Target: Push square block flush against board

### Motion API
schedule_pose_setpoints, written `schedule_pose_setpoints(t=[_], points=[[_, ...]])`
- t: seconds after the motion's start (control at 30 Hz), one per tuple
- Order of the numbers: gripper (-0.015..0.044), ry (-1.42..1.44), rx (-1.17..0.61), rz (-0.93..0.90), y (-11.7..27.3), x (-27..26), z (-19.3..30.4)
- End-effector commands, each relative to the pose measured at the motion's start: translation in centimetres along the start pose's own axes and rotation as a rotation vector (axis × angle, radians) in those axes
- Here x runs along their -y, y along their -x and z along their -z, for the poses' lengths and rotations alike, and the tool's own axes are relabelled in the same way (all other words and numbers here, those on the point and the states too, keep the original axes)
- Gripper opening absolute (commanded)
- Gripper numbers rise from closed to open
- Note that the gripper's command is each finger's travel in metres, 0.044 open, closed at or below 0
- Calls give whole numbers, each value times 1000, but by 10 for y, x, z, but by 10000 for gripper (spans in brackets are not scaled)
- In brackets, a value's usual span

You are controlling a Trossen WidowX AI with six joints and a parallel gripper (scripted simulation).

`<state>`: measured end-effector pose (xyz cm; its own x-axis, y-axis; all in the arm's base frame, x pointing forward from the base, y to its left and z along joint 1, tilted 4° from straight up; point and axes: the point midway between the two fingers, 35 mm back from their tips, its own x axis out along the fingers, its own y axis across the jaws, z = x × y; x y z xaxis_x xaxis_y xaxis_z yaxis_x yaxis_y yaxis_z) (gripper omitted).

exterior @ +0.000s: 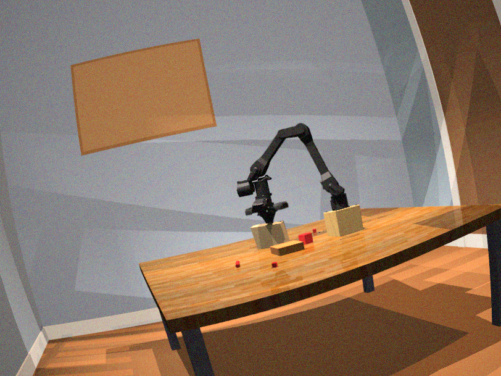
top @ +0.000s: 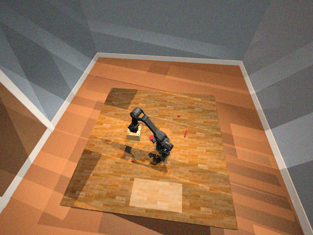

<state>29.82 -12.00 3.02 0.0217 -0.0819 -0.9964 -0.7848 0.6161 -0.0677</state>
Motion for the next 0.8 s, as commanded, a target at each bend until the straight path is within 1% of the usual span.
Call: schedule_pose_setpoints(t=[0.0,0.37,0.77], points=[[0,0,3,3,1,1,-8],[0,0,4,3,1,-1,-26],[0,0,3,3,1,0,-11]])
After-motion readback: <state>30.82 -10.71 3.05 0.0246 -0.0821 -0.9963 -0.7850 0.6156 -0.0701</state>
